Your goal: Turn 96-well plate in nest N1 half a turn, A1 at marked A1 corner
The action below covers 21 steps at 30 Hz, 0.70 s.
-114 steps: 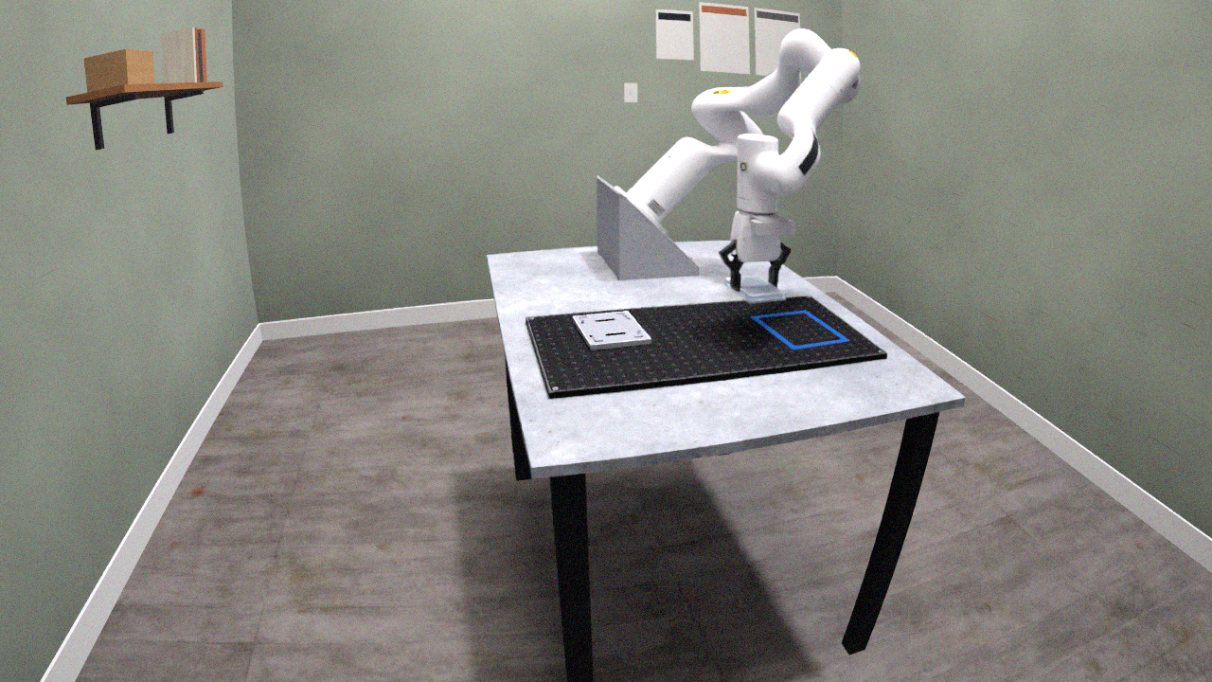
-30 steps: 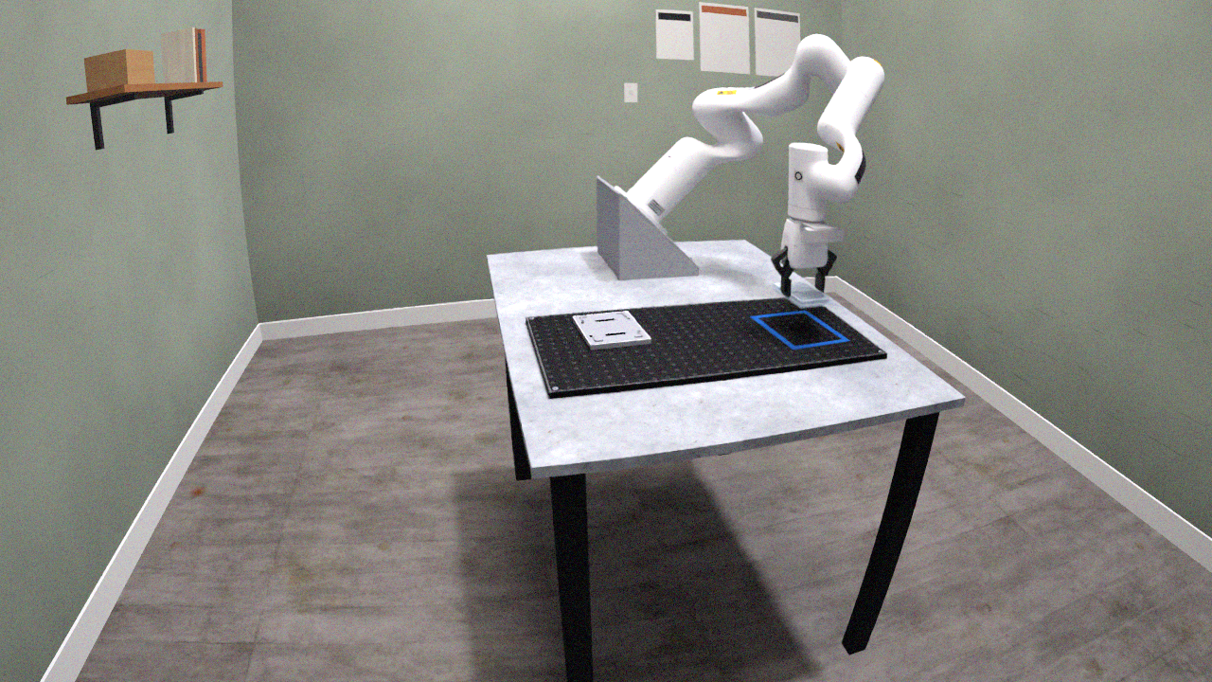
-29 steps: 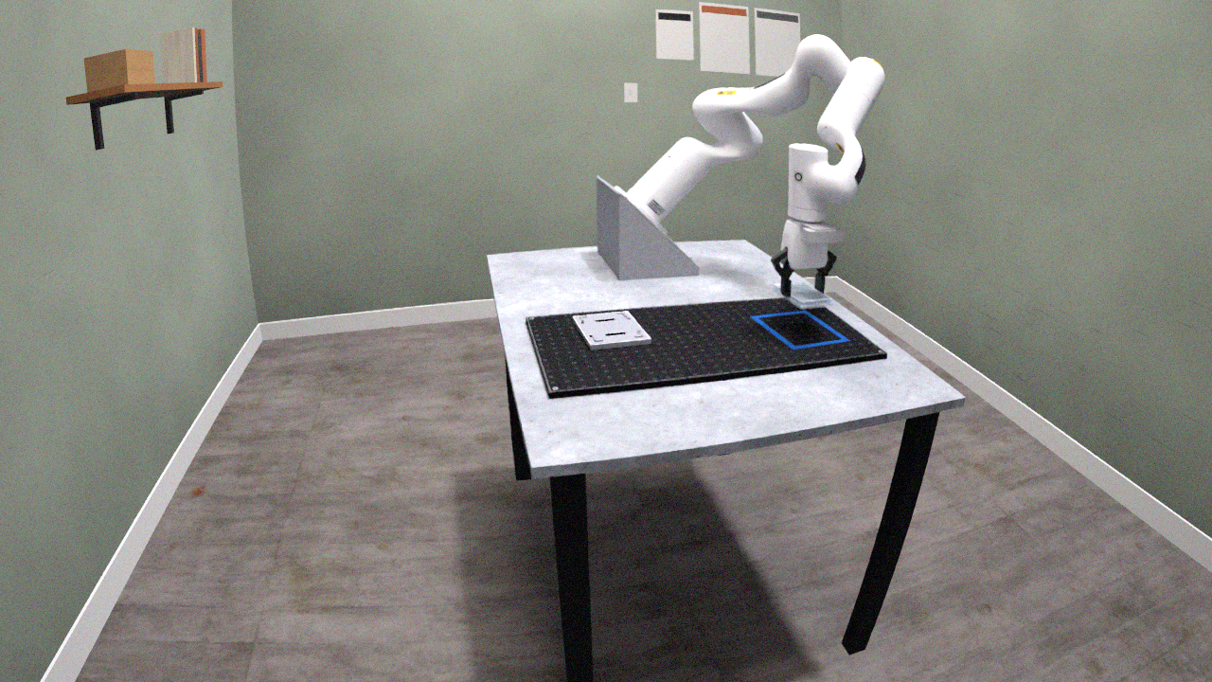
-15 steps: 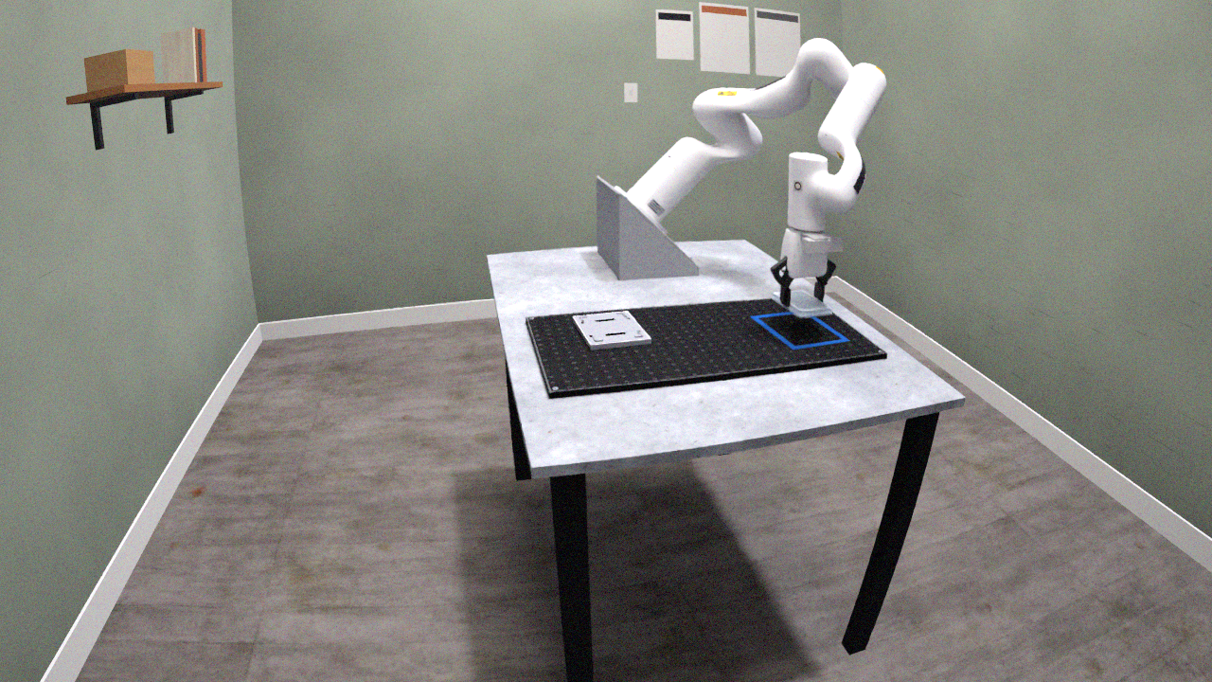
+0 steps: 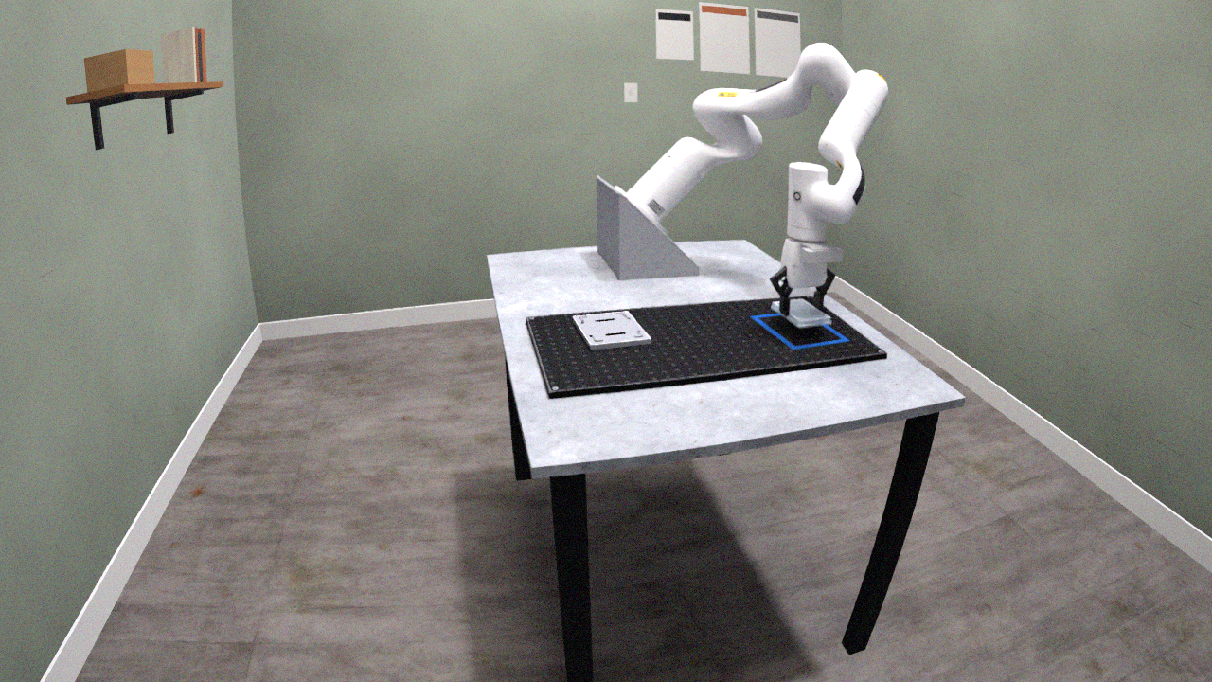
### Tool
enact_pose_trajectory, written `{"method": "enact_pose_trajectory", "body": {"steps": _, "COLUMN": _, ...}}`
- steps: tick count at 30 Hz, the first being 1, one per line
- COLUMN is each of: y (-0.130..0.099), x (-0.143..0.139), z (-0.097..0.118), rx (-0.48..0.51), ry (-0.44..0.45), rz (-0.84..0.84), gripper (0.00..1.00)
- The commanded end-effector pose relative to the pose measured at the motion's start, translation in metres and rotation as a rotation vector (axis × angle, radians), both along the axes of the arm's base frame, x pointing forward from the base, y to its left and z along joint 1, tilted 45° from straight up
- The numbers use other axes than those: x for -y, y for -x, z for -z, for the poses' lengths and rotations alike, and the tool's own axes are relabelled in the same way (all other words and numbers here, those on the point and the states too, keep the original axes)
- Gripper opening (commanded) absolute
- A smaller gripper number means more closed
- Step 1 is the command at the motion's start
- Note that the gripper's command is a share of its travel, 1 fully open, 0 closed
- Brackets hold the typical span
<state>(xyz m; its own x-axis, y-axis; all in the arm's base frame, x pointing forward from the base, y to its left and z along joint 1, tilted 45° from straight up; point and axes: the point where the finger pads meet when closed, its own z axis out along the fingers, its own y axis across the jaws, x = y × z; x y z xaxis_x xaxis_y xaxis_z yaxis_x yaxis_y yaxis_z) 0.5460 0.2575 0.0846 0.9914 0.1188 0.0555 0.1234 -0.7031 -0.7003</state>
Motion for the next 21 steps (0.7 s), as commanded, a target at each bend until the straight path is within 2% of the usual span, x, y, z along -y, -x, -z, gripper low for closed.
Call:
{"method": "enact_pose_trajectory", "body": {"steps": 1, "y": -0.0006, "x": -0.0063, "z": 0.006, "rx": 0.002, "ry": 0.0, "rz": 0.001, "gripper": 0.0}}
{"method": "enact_pose_trajectory", "body": {"steps": 21, "y": -0.0004, "x": -0.0107, "z": 0.0105, "rx": 0.002, "ry": 0.0, "rz": 0.001, "gripper": 0.0}}
